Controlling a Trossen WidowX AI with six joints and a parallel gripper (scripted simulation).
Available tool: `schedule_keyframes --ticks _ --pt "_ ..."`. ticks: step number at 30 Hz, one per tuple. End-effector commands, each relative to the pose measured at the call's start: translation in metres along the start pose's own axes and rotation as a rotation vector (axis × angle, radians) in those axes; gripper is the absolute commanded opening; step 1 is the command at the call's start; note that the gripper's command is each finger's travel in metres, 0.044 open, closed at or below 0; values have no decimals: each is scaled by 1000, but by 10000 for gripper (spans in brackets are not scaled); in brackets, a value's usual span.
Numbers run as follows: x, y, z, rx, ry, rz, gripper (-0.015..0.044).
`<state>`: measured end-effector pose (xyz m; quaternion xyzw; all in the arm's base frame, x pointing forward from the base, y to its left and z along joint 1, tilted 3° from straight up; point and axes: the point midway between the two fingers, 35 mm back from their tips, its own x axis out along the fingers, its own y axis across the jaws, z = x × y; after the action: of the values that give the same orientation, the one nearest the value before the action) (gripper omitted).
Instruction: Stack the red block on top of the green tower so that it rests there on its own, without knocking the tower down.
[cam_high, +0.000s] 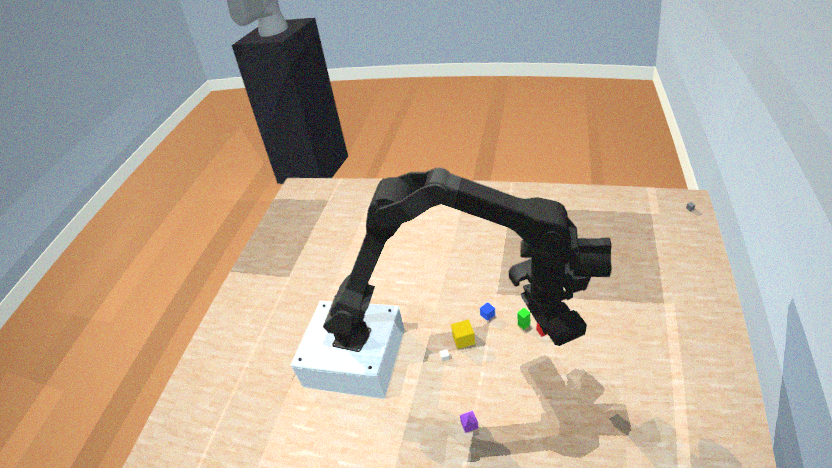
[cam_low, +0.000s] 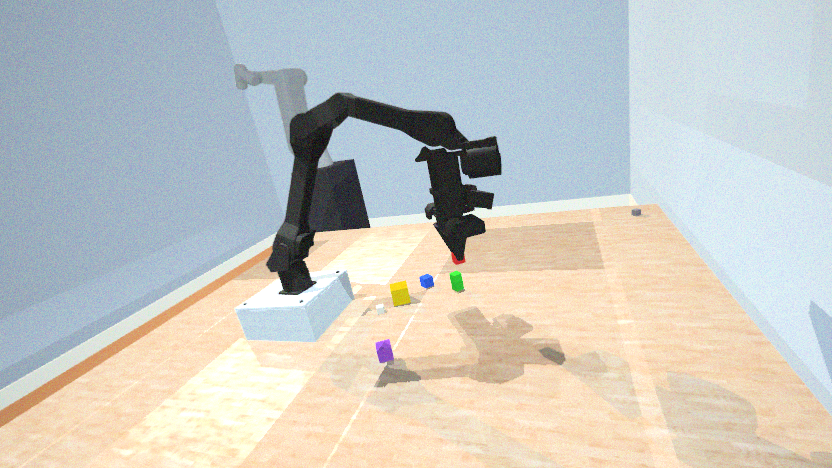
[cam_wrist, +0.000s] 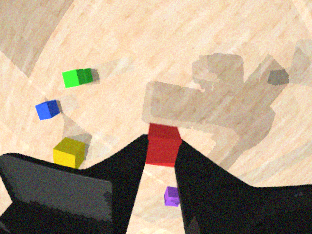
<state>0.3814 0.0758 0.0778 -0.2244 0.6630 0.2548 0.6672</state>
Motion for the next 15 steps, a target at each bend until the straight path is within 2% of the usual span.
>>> schedule_keyframes --ticks 1,15 --pt "-2 25 5 2 -8 3 0" --pt "0 113 15 2 -8 14 0"
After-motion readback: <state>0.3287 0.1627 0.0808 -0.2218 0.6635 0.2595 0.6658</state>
